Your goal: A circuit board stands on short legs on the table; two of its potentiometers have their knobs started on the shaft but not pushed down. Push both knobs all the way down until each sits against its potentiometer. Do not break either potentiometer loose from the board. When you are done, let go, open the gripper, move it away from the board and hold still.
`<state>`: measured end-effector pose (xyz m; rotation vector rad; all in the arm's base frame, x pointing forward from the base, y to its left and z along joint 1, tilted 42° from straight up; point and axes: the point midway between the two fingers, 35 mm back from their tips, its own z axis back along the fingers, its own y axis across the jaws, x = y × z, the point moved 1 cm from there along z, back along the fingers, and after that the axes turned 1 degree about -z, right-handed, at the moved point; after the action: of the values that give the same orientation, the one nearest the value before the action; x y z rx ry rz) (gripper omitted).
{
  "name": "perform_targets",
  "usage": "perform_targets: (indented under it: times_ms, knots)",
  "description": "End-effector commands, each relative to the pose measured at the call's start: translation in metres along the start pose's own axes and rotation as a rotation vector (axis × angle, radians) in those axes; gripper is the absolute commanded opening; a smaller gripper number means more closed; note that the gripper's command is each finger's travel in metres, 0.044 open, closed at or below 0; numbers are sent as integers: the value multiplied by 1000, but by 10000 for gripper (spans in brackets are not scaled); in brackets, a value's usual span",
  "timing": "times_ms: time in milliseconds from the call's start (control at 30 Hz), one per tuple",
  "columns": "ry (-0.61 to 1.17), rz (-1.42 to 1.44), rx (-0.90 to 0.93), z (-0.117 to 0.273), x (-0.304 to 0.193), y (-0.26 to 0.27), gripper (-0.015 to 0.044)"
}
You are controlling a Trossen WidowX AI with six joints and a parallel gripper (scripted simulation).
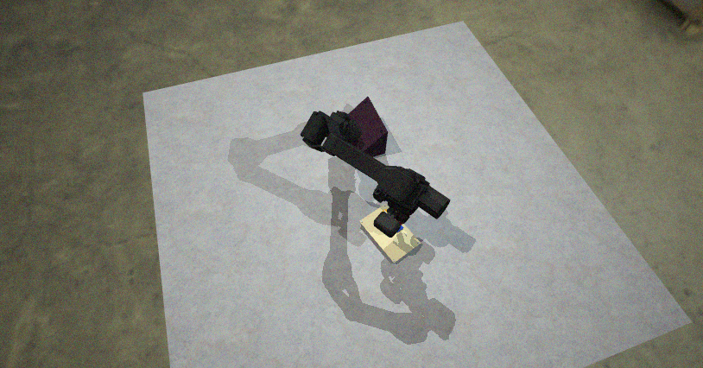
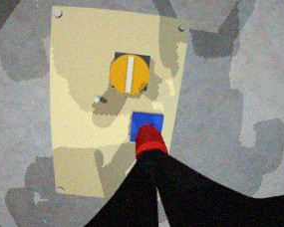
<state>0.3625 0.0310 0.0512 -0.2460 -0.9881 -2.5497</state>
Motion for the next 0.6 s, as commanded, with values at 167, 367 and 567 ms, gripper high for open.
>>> perform_targets:
  times_ms: [167, 367, 567]
  knots:
    - [-19, -4, 4, -11, -1, 1, 0]
    - [-19, -4, 5, -11, -1, 1, 0]
    - [-19, -4, 5, -11, -1, 1, 0]
